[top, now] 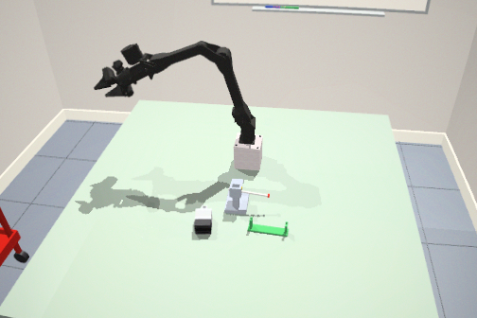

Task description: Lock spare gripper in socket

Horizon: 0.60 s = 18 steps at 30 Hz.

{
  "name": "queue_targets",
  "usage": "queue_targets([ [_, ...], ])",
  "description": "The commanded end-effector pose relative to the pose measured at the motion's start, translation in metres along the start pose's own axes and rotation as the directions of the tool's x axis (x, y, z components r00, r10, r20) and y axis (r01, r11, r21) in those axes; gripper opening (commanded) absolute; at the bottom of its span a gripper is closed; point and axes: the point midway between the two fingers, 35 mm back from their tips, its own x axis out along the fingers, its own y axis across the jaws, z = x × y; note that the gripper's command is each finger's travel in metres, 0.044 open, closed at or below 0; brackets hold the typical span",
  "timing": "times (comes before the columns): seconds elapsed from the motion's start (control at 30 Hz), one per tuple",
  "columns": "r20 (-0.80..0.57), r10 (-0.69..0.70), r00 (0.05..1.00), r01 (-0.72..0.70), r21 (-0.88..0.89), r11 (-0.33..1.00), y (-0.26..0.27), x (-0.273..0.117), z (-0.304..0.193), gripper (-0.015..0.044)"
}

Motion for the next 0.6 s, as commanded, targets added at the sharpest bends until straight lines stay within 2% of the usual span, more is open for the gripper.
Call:
queue_targets([
  [0.0,-0.006,0.000,1.000,0.000,-0.008,1.000,0.001,0.000,-0.003,0.0374],
  [0.1,-0.089,0.004,0.996,-0.015,-0.127,0.992,0.020,0.002,-0.041,0.0300],
  [0.33,-0.327,-0.010,0.945,-0.153,-0.467,0.871,0.068,-0.012,-0.156,0.0300],
  [0.57,-0.530,-0.064,0.846,-0.390,-0.696,0.603,0.097,-0.052,-0.264,0.0300],
])
